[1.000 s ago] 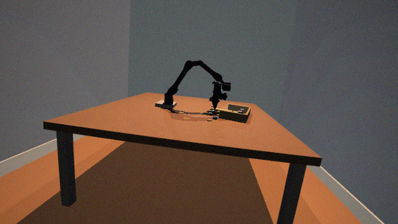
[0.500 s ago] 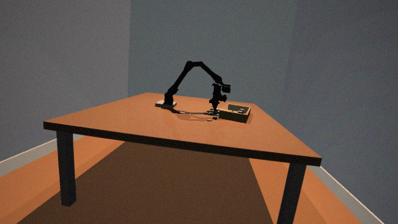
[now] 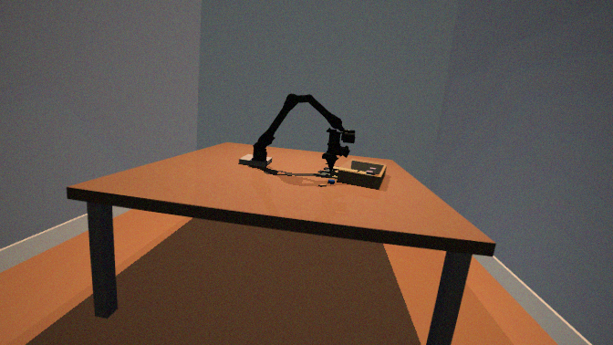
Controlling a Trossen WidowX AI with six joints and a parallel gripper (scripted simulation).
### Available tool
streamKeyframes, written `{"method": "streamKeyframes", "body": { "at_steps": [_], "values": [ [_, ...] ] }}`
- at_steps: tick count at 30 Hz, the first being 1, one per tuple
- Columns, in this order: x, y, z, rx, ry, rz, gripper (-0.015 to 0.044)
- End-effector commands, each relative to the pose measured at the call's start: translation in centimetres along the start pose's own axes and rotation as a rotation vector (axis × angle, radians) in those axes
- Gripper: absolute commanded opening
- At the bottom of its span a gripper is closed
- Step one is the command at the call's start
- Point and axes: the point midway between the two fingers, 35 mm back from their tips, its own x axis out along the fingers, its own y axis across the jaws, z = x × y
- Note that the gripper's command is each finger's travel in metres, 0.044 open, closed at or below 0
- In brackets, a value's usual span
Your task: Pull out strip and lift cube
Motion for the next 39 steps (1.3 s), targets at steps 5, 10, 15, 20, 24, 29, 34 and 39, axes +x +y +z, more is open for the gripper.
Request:
{"method": "streamKeyframes", "body": {
  "at_steps": [5,10,15,20,24,29,34,39],
  "values": [
    [0.1,0.1,0.0,0.003,-0.001,0.006,0.0],
    [0.1,0.1,0.0,0.003,-0.001,0.006,0.0],
    [0.2,0.1,0.0,0.003,-0.001,0.006,0.0],
    [0.2,0.1,0.0,0.003,-0.001,0.006,0.0],
    [0.3,0.1,0.0,0.003,-0.001,0.006,0.0],
    [0.3,0.1,-0.2,0.003,-0.001,0.006,0.0],
    [0.3,0.1,-0.9,0.003,0.0,0.006,0.0],
    [0.4,0.0,-1.7,0.003,0.0,0.006,0.0]
  ]
}}
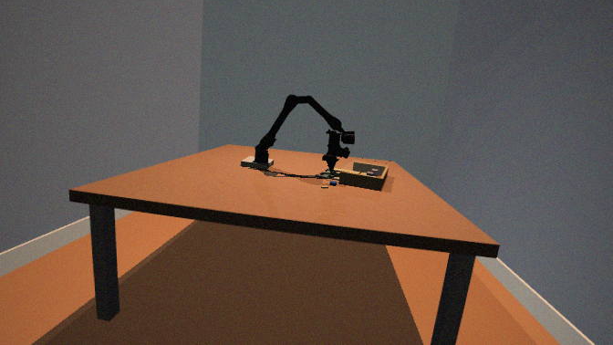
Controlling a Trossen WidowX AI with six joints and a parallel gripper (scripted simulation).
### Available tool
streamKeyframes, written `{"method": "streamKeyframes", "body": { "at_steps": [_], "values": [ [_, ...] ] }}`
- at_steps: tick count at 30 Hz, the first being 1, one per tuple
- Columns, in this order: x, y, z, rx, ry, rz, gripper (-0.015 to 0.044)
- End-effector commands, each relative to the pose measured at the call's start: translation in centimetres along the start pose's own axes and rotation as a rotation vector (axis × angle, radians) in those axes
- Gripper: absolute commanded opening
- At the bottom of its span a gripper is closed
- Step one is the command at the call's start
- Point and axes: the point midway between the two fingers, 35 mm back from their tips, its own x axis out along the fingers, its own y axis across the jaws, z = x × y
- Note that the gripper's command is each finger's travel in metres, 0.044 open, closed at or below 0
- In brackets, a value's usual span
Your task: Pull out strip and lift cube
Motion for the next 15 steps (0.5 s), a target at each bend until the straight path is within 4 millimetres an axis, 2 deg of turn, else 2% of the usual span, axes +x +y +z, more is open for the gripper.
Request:
{"method": "streamKeyframes", "body": {
  "at_steps": [1,15],
  "values": [
    [0.3,0.0,-1.0,0.003,0.012,0.002,0.0],
    [0.4,0.0,-3.2,0.003,0.015,0.002,0.0]
  ]
}}
